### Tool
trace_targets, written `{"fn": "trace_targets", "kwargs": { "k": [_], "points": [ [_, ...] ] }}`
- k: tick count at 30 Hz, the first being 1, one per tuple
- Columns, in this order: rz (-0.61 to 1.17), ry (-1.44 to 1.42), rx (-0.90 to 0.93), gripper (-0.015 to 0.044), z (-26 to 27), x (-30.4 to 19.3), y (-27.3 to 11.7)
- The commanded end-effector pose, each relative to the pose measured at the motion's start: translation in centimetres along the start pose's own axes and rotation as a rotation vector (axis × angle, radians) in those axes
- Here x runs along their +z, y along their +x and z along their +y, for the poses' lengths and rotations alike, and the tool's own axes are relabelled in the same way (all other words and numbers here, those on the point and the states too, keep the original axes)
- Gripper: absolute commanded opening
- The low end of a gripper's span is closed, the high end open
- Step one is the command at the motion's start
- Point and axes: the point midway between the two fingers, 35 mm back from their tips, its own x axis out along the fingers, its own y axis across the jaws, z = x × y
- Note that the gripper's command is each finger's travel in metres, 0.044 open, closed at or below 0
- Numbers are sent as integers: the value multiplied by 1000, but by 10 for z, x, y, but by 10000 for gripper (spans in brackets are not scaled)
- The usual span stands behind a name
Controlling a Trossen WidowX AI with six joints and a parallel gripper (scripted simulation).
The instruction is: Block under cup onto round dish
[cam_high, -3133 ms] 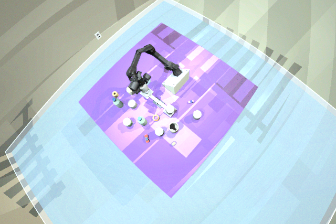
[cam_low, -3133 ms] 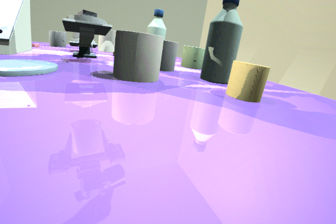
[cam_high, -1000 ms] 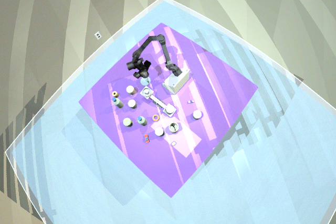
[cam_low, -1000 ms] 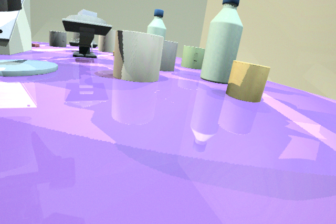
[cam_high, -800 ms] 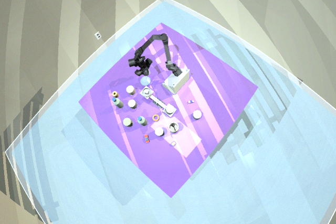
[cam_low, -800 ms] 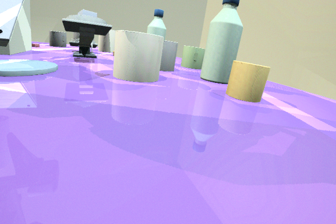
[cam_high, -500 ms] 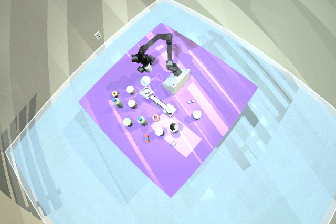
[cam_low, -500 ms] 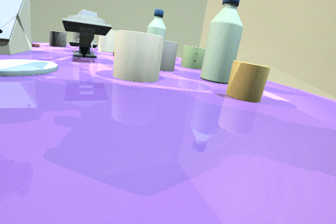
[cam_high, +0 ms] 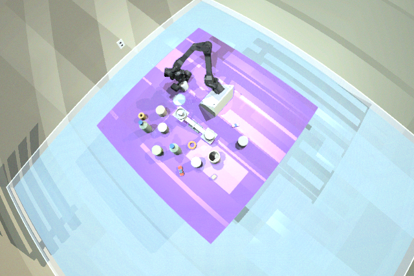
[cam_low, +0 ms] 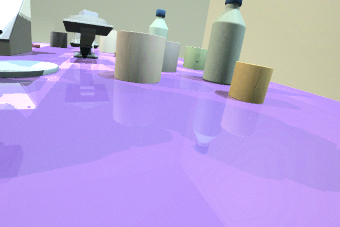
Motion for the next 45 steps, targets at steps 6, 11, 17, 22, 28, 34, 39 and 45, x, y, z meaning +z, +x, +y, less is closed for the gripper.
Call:
{"fn": "trace_targets", "kwargs": {
  "k": [6,11,17,22,28,34,39,45],
  "points": [
    [0,-7,5,0,1,-1,9],
    [-1,-7,5,0,1,-1,17],
    [-5,0,4,53,1,1,18],
    [-5,0,4,184,1,1,18],
    [-5,0,4,341,1,1,18],
    [2,-3,6,440,2,0,-16],
    [2,-6,6,440,0,-1,-35],
    [-28,-88,44,309,19,4,-47]
  ]
}}
